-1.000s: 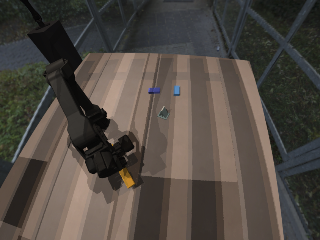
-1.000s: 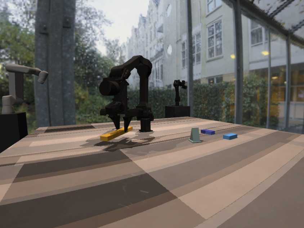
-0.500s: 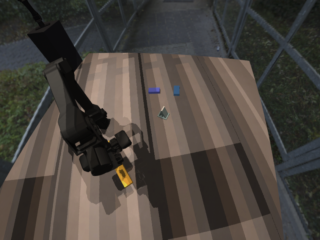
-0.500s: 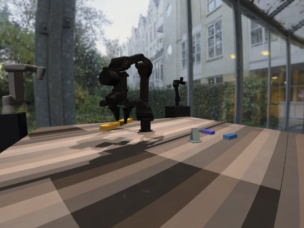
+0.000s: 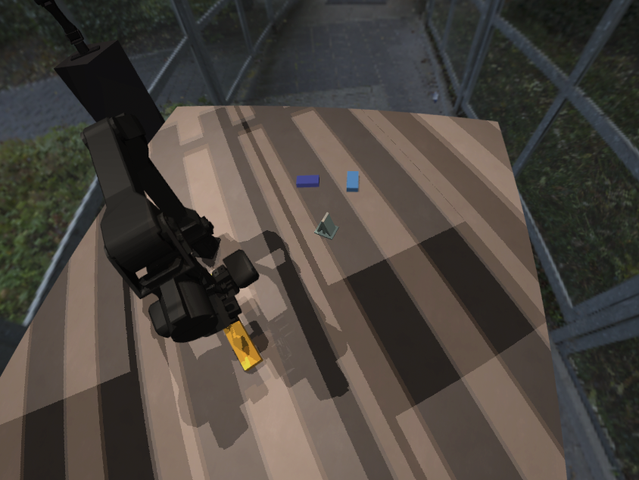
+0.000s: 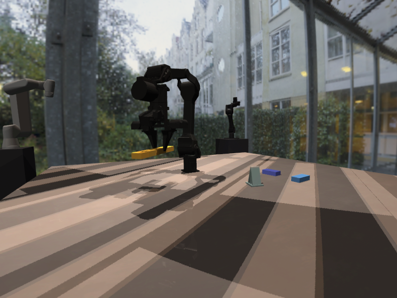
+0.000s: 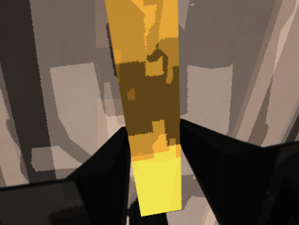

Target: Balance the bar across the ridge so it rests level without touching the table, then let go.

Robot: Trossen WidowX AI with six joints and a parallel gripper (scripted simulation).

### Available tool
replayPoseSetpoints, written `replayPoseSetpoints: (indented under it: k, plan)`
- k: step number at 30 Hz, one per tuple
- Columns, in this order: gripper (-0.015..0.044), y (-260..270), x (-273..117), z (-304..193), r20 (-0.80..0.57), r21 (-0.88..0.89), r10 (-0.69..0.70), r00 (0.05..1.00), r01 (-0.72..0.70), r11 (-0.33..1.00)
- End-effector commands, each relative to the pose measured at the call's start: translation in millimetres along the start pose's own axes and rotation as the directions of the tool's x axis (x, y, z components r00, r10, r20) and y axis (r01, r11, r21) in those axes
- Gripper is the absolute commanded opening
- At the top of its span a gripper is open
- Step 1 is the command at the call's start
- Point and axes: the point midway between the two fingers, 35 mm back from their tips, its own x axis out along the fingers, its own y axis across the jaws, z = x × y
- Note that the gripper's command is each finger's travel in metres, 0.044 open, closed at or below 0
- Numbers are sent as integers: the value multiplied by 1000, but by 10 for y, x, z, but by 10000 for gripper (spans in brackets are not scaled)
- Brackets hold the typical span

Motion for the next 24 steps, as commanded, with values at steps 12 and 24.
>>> replayPoseSetpoints:
  k: [12,24]
  plan:
    - [0,447,-37,91,1,-70,6,1000,-5,998]
    - [0,843,-51,106,1,-130,9,1000,-9,991]
